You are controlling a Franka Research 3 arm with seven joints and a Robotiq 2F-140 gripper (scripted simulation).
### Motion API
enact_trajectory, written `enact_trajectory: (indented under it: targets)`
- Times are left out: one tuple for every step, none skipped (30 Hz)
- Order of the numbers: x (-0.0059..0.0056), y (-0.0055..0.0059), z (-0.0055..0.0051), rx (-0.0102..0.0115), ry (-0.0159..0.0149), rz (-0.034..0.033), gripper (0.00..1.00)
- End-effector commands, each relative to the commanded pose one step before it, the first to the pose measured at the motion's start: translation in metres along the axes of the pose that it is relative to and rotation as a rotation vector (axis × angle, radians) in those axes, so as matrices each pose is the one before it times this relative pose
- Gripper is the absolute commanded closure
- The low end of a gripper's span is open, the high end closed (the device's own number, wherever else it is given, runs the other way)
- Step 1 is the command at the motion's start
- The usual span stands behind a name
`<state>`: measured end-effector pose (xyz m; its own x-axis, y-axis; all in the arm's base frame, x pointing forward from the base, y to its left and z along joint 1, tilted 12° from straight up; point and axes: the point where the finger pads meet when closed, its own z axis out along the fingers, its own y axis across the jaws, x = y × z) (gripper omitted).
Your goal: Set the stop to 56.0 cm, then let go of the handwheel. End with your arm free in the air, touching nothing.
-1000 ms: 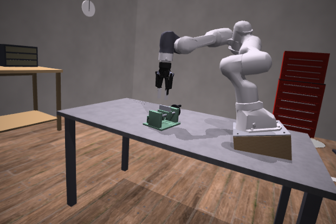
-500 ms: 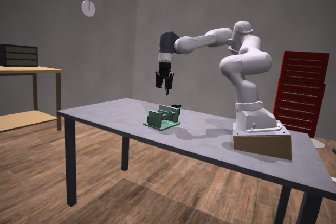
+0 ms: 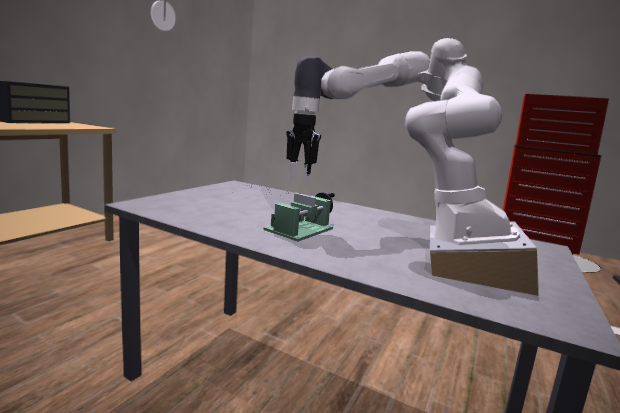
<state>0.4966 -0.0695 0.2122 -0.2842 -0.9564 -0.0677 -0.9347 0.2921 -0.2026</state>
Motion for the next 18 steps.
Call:
enact_trajectory:
  targets:
    - [0.00086,0.00045,-0.00054,-0.00208,0.00132,0.00593,0.67]
    - [0.00012,0.00005,0.00000,0.00000,0.00000,0.00000,0.67]
    - [0.00077,0.00032,0.00000,-0.00001,0.00000,0.00000,0.67]
    - [0.00189,0.00078,0.00000,0.00000,0.00000,0.00001,0.67]
    - [0.00331,0.00136,0.00000,0.00000,0.00000,0.00001,0.67]
    - [0.00486,0.00200,0.00000,0.00000,0.00000,0.00000,0.67]
    - [0.00642,0.00265,0.00000,0.00000,0.00000,0.00000,0.67]
    - [0.00788,0.00325,0.00000,0.00000,0.00000,0.00000,0.67]
    - [0.00914,0.00377,0.00000,0.00000,0.00000,0.00000,0.67]
    - [0.01012,0.00417,0.00000,0.00000,0.00000,0.00000,0.67]
    - [0.01076,0.00444,0.00000,0.00001,0.00000,0.00000,0.67]
    - [0.01105,0.00455,0.00000,-0.00001,0.00000,0.00000,0.67]
    - [0.00000,0.00000,0.00000,0.00000,0.00000,0.00000,0.67]
    - [0.00000,0.00000,0.00000,0.00000,0.00000,0.00000,0.67]
    - [0.01093,0.00451,0.00000,0.00000,0.00000,0.00000,0.67]
    - [0.01043,0.00430,0.00000,0.00001,0.00000,0.00000,0.67]
    - [0.00956,0.00394,0.00000,0.00000,0.00000,0.00000,0.67]
    - [0.00835,0.00344,0.00000,0.00000,0.00000,0.00000,0.67]
